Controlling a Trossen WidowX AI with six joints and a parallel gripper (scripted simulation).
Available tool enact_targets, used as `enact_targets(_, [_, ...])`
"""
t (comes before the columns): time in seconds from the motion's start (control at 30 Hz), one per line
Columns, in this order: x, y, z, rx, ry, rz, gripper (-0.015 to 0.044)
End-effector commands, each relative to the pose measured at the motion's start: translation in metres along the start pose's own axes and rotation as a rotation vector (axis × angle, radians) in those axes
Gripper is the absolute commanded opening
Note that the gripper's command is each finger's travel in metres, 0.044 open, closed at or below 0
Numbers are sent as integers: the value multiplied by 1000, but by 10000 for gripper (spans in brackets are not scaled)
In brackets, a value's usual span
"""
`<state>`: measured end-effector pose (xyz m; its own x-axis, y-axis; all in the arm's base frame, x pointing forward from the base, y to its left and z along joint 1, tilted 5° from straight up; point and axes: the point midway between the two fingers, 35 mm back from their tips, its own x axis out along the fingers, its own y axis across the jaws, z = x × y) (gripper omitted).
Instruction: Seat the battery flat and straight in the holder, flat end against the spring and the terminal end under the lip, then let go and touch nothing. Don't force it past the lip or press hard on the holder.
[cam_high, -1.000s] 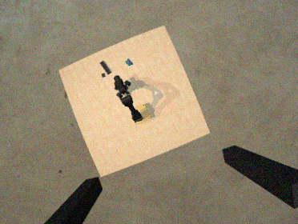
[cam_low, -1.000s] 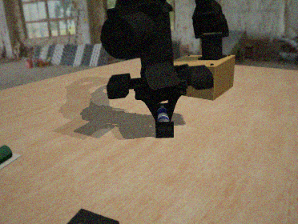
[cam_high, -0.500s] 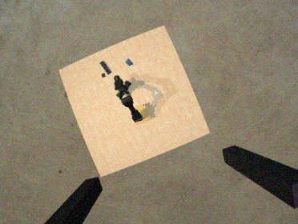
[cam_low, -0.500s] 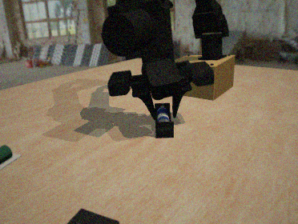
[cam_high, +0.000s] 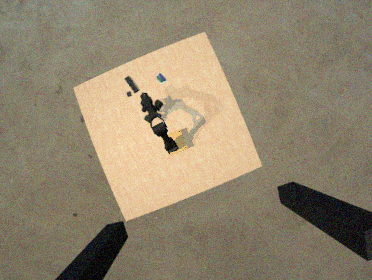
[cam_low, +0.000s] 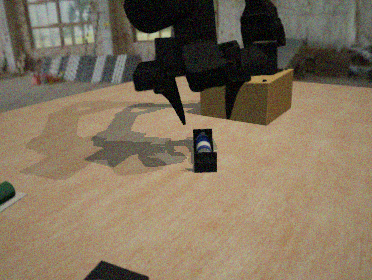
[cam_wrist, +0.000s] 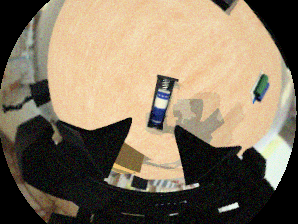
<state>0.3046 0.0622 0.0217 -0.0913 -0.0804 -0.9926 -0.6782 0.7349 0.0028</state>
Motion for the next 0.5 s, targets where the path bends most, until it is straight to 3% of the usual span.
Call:
enact_targets(0.0, [-38,1,-1,6,-35,-19,411])
enact_targets(0.07, [-39,2,-2,6,-35,-19,440])
enact_targets(0.47, [-39,2,-3,6,-35,-19,440])
